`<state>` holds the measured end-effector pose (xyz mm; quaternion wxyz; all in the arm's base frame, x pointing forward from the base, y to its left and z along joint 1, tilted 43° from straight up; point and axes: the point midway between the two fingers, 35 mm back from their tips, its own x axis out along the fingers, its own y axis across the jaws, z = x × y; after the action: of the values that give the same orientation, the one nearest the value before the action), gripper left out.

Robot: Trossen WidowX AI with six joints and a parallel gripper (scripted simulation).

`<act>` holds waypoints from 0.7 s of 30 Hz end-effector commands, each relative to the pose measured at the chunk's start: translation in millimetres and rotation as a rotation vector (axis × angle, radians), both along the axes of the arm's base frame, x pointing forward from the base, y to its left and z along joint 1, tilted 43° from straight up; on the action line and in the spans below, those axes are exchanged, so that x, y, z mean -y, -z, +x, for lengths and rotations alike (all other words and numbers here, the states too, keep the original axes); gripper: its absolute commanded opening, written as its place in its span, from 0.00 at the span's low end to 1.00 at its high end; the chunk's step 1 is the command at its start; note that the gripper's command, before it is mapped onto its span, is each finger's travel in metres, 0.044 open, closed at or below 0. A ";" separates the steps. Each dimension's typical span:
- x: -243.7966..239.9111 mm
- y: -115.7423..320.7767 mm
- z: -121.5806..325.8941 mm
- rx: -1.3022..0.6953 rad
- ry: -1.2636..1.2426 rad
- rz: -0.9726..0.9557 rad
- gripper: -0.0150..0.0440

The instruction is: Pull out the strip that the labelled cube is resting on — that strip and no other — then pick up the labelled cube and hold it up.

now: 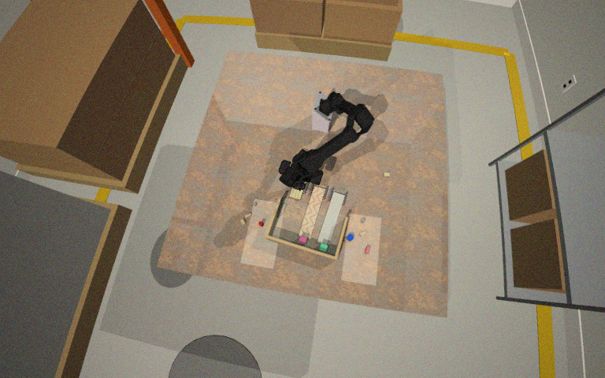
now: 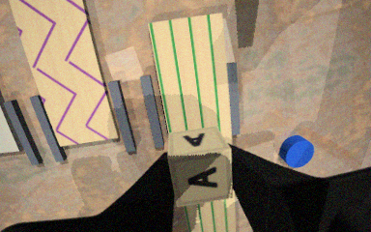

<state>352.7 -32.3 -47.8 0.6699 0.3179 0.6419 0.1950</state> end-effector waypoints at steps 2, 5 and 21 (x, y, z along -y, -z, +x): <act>-1.2 -2.4 -15.7 0.005 -0.002 -0.008 0.25; -3.2 -2.5 -26.3 0.004 -0.002 -0.007 0.25; 16.0 -29.2 -53.4 0.003 -0.002 -0.009 0.25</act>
<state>297.2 -39.3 -29.9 0.6637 0.3214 0.6470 0.1939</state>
